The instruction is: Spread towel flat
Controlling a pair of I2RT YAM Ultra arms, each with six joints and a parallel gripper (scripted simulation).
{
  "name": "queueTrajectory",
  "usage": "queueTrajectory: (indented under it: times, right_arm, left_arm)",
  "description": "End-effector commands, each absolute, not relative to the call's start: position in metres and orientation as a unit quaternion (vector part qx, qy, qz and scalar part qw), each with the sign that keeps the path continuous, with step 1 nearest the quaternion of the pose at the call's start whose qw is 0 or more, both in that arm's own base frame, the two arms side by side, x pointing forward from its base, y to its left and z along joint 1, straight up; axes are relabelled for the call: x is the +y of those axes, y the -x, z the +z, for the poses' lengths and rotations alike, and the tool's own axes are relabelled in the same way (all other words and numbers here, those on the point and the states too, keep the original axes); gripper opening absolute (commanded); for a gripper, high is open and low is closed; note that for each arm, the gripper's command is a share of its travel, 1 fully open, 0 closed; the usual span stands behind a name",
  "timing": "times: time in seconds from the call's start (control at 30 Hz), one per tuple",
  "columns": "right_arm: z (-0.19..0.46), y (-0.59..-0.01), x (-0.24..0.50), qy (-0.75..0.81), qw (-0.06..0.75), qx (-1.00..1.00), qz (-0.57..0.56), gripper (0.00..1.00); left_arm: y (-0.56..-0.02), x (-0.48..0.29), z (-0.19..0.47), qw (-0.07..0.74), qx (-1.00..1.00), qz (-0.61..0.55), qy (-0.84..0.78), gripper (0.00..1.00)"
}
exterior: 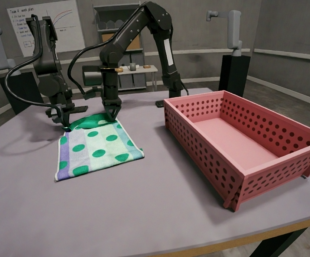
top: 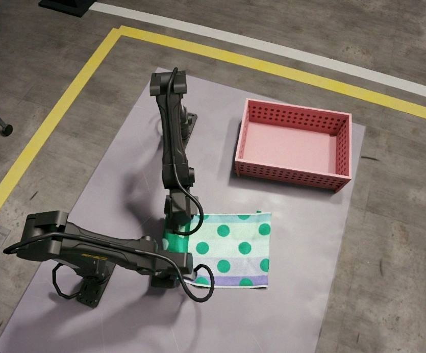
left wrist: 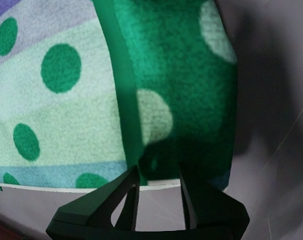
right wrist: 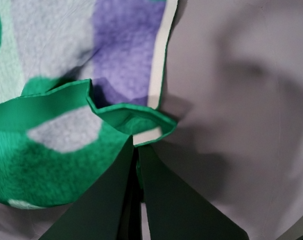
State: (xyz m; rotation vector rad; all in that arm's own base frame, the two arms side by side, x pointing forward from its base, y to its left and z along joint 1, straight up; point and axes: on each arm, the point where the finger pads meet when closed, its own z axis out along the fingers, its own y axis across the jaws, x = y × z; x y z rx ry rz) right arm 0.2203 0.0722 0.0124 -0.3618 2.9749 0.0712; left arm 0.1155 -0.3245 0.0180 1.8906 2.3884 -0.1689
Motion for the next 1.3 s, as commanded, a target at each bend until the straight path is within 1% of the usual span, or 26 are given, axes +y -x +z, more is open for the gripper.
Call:
queueTrajectory:
  times: [0.0, 0.1, 0.2, 0.37, 0.4, 0.73, 0.77, 0.83, 0.87, 0.93, 0.97, 1.03, 1.07, 1.27]
  right_arm:
    - [0.004, -0.212, 0.067, 0.122, 0.057, 0.991, 0.014, 0.0]
    - [0.004, -0.212, 0.067, 0.122, 0.057, 0.991, 0.014, 0.0]
    - [0.004, -0.212, 0.067, 0.122, 0.057, 0.991, 0.014, 0.0]
    - [0.004, -0.212, 0.067, 0.122, 0.057, 0.991, 0.014, 0.0]
    - [0.004, -0.212, 0.067, 0.122, 0.057, 0.991, 0.014, 0.0]
    - [0.004, -0.212, 0.067, 0.122, 0.057, 0.991, 0.014, 0.0]
    - [0.004, -0.212, 0.067, 0.122, 0.057, 0.991, 0.014, 0.0]
    - [0.004, -0.212, 0.067, 0.122, 0.057, 0.991, 0.014, 0.0]
    - [0.004, -0.212, 0.067, 0.122, 0.057, 0.991, 0.014, 0.0]
    - [0.004, -0.212, 0.067, 0.122, 0.057, 0.991, 0.014, 0.0]
    - [0.004, -0.212, 0.067, 0.122, 0.057, 0.991, 0.014, 0.0]
    - [0.004, -0.212, 0.067, 0.122, 0.057, 0.991, 0.014, 0.0]
    - [0.004, -0.212, 0.067, 0.122, 0.057, 0.991, 0.014, 0.0]
    - [0.004, -0.212, 0.067, 0.122, 0.057, 0.991, 0.014, 0.0]
  left_arm:
    - [-0.107, -0.325, 0.005, 0.036, 0.78, -0.055, -0.622, 0.34]
    - [-0.108, -0.324, 0.003, 0.036, 0.779, -0.056, -0.624, 0.34]
    - [-0.108, -0.326, 0.015, 0.051, 0.778, -0.065, -0.623, 0.34]
    - [-0.108, -0.325, 0.012, 0.048, 0.776, -0.063, -0.625, 0.34]
    - [-0.121, -0.318, 0.0, 0.036, 0.782, -0.056, -0.62, 0.34]
    - [-0.124, -0.317, -0.001, 0.04, 0.782, -0.049, -0.62, 0.34]
    - [-0.124, -0.317, -0.001, 0.04, 0.782, -0.049, -0.62, 0.27]
    - [-0.122, -0.317, -0.001, 0.036, 0.782, -0.055, -0.62, 0.27]
    - [-0.114, -0.32, -0.001, 0.036, 0.781, -0.055, -0.621, 0.19]
    - [-0.113, -0.32, -0.001, 0.035, 0.78, -0.057, -0.622, 0.19]
    - [-0.11, -0.321, -0.001, 0.036, 0.78, -0.056, -0.622, 0.11]
    - [-0.11, -0.321, -0.002, 0.034, 0.78, -0.055, -0.622, 0.11]
    - [-0.107, -0.318, -0.001, 0.028, 0.781, -0.049, -0.622, 0.02]
    - [-0.105, -0.318, -0.001, 0.028, 0.781, -0.049, -0.622, 0.01]
